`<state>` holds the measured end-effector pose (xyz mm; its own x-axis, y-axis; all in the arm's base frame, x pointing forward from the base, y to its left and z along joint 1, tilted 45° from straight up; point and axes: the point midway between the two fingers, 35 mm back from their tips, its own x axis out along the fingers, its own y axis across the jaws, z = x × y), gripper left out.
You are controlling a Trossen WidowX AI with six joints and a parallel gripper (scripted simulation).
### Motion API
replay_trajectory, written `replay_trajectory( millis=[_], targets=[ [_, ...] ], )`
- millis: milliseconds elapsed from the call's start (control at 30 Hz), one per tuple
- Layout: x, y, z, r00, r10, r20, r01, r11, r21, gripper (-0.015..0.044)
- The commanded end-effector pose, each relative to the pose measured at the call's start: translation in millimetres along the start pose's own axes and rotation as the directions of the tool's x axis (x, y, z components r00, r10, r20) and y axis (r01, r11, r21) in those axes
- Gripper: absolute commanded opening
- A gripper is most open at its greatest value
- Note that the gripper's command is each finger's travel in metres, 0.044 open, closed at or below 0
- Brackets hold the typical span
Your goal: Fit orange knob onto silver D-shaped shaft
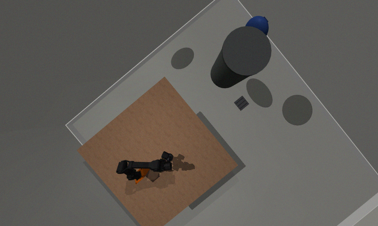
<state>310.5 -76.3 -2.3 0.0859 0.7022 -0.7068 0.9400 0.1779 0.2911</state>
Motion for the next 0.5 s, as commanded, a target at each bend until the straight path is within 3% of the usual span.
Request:
replay_trajectory(
  millis=[0,467],
  targets=[
    [2,-5,12,1.0,0.002,0.007,-0.002,1.0,-0.006,0.0],
    [18,-24,46,1.0,0.003,0.005,-0.003,1.0,-0.007,0.0]
  ],
)
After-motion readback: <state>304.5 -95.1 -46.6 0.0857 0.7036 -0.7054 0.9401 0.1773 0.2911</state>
